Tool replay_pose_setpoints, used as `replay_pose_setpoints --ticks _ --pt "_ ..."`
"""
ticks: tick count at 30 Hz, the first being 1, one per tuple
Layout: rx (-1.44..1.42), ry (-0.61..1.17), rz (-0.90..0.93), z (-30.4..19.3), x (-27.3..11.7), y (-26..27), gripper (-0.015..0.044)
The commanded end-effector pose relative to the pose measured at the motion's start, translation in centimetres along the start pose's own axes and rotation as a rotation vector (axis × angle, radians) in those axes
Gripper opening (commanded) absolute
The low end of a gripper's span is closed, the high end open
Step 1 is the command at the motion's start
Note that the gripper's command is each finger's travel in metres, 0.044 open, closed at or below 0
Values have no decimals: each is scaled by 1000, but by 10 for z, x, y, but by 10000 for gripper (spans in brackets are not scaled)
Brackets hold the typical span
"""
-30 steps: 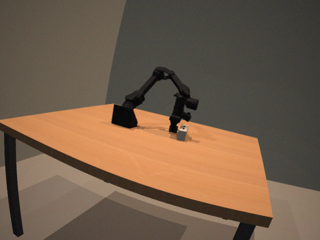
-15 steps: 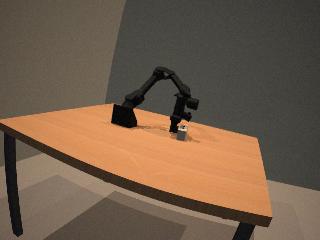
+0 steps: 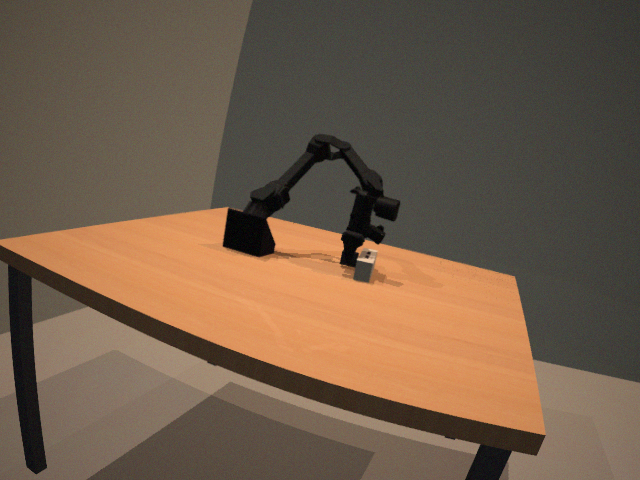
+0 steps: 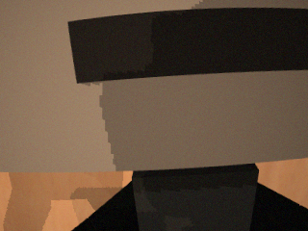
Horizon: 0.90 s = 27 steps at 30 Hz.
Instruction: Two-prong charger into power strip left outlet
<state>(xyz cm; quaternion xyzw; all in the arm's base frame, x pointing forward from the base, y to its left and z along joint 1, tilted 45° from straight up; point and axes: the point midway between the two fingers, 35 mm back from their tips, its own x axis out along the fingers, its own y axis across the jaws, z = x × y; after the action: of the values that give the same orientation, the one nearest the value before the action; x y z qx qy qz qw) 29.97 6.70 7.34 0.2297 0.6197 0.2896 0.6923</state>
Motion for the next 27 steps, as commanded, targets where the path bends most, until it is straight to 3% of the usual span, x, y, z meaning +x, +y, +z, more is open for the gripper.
replay_pose_setpoints --ticks 1,27 --pt "-3 -5 2 4 0 1 0" --pt "-3 -6 2 14 -1 1 0"
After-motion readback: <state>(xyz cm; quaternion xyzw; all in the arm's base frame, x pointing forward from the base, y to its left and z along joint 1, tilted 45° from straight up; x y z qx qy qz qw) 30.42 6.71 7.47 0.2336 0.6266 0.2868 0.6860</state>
